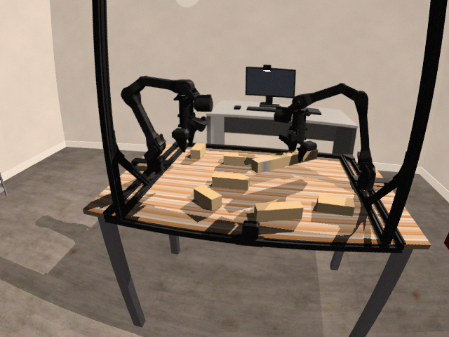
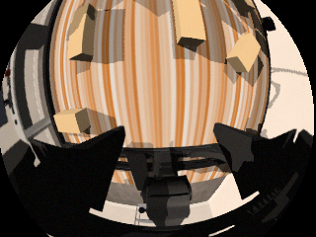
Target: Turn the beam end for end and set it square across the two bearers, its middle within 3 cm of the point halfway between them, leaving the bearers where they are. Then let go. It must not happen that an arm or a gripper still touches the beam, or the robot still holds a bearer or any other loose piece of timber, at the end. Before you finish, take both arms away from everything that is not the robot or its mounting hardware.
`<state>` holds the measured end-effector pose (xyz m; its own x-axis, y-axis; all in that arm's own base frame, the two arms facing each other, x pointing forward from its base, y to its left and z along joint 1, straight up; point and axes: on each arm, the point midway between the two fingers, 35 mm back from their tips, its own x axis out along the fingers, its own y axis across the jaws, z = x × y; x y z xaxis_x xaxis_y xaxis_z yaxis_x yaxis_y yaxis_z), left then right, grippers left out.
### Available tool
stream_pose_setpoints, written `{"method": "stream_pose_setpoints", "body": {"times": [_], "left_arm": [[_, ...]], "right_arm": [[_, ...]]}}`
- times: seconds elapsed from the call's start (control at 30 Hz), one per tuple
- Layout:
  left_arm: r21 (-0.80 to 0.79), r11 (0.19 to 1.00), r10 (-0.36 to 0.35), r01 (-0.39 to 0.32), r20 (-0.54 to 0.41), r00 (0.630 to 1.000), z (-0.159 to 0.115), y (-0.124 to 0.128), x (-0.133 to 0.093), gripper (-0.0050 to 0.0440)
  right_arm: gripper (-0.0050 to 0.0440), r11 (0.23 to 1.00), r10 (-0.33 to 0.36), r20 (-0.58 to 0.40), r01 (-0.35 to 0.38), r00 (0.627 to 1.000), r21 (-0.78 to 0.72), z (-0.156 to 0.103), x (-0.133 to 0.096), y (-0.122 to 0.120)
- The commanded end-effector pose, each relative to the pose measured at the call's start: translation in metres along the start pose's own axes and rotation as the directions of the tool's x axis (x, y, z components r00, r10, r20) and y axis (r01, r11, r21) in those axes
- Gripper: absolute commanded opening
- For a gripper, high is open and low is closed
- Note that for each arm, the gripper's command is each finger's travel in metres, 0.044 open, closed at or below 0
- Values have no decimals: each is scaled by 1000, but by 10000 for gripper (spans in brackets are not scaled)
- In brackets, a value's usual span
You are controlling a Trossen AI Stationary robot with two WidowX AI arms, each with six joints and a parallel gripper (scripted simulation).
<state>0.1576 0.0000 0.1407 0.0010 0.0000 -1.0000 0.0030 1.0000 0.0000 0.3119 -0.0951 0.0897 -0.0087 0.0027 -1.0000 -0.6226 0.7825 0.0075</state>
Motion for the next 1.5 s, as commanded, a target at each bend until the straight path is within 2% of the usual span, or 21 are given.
{"method": "stream_pose_setpoints", "body": {"times": [0.0,0.97,1.47], "left_arm": [[2,1000,0,0,-1,1000,0,0,0,440],[2,1000,0,0,-1,1000,0,0,0,440],[2,1000,0,0,-1,1000,0,0,0,440]], "right_arm": [[0,999,-8,5,7,1000,43,5,-2,-3],[0,952,-8,5,6,1000,307,20,-3,-9],[0,894,-8,5,4,1000,447,34,-3,-14]]}}
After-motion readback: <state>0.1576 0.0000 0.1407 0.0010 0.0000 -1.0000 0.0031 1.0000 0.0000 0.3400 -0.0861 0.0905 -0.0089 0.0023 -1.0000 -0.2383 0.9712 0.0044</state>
